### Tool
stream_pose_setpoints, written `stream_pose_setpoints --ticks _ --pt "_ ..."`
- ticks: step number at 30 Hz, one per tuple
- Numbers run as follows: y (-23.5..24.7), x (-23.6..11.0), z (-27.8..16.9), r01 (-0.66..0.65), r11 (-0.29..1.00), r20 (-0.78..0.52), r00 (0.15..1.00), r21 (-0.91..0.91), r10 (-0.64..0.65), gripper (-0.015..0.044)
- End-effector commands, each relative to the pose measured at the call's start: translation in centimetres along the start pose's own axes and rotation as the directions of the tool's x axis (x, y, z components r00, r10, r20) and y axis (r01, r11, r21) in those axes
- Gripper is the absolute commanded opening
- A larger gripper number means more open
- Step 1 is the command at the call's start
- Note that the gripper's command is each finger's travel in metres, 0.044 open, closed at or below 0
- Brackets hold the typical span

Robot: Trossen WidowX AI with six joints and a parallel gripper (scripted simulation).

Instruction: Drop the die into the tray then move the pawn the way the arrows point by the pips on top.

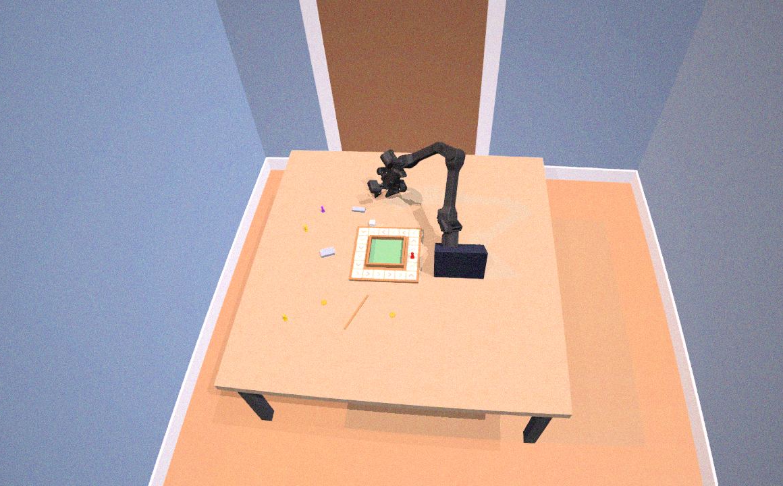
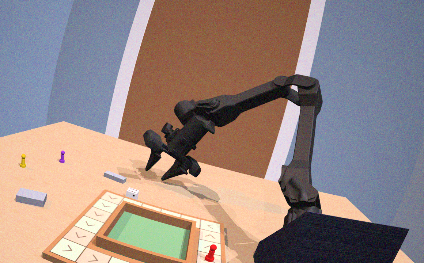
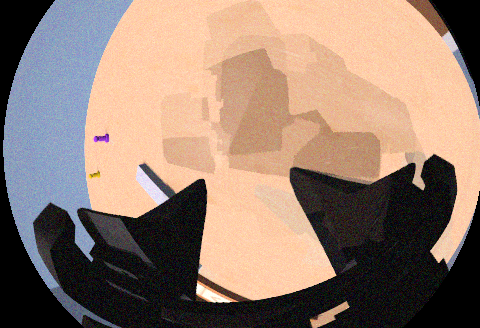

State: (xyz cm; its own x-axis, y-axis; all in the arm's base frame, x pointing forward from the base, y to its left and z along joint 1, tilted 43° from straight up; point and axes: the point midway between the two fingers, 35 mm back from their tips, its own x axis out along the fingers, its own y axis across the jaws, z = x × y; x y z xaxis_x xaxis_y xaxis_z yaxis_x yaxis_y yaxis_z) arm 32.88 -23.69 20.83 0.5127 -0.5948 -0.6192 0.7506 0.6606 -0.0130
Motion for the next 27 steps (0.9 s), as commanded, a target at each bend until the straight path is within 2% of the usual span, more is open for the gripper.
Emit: stream_pose_setpoints --ticks 1,4,9,14,16,24,27 --pt "2.7 0.7 -2.8 0.016 0.987 -0.113 0.993 -0.157 -0.034 0.0275" --pt "5.7 0.6 -5.3 -0.005 0.948 -0.191 0.98 -0.318 -0.059 0.0275" --pt "10.0 -0.5 -9.8 -0.047 0.789 -0.285 0.944 -0.613 -0.165 0.0275" --pt "11.6 -1.8 -12.0 -0.029 0.514 -0.251 0.895 -0.857 -0.369 0.0275" --pt "11.8 -2.1 -12.1 -0.028 0.464 -0.235 0.888 -0.885 -0.396 0.0275" --pt "11.8 -2.0 -12.2 -0.028 0.464 -0.235 0.888 -0.885 -0.396 0.0275" --pt "11.3 -0.8 -12.4 -0.027 0.464 -0.235 0.888 -0.886 -0.396 0.0275"
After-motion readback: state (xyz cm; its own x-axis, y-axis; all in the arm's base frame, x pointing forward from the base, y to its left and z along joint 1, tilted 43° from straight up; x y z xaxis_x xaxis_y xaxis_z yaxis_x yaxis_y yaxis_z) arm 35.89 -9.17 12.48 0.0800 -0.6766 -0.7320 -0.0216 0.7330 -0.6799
